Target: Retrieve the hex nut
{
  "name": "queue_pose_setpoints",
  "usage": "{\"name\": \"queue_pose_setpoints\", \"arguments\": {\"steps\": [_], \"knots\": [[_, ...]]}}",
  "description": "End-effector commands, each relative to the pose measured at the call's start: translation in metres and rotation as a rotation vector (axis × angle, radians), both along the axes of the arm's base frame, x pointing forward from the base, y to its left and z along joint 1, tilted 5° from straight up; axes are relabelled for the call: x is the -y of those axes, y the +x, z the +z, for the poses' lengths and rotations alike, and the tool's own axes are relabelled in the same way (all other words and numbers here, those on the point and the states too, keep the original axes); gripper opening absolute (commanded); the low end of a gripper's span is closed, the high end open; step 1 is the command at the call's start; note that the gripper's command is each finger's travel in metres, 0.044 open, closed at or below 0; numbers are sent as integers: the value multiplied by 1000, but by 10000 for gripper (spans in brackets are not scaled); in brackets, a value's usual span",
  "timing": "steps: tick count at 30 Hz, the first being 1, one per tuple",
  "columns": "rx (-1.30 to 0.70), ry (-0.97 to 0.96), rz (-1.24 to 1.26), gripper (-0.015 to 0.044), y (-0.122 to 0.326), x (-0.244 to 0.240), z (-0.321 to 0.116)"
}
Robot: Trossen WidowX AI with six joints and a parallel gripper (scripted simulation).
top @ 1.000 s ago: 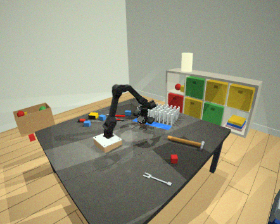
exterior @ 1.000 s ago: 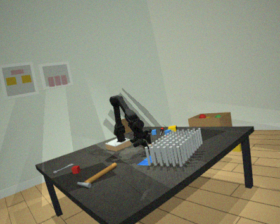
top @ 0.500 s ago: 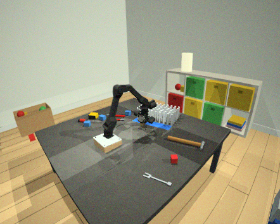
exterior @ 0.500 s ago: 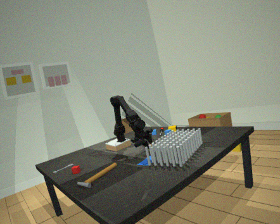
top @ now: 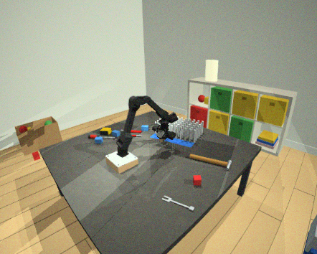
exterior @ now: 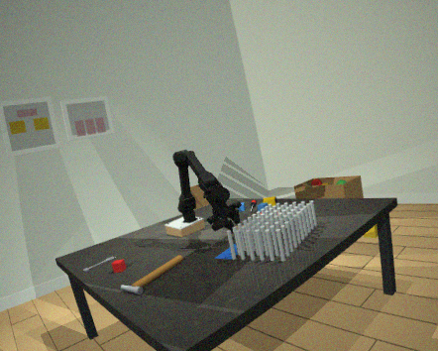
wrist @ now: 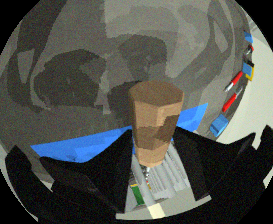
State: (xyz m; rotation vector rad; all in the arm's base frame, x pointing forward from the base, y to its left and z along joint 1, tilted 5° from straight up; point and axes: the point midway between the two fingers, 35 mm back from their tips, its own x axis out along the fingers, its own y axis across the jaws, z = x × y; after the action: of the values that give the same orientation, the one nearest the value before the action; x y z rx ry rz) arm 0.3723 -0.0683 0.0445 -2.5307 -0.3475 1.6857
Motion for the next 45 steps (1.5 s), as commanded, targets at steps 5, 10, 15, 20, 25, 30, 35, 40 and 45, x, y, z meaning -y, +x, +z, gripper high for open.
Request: {"name": "queue_pose_setpoints", "arguments": {"steps": [5, 10, 15, 20, 25, 30, 35, 40, 45], "knots": [[7, -3, -4, 0, 8, 0, 3], [7, -2, -4, 0, 11, -1, 3], [7, -2, -4, 0, 11, -1, 2], [7, -3, -4, 0, 11, 0, -3], [8, -3, -4, 0, 12, 0, -9], [8, -3, -3, 0, 12, 0, -15], [8, -3, -3, 0, 12, 0, -18], [8, -3, -3, 0, 11, 0, -18], [8, -3, -3, 0, 8, 1, -18]]}}
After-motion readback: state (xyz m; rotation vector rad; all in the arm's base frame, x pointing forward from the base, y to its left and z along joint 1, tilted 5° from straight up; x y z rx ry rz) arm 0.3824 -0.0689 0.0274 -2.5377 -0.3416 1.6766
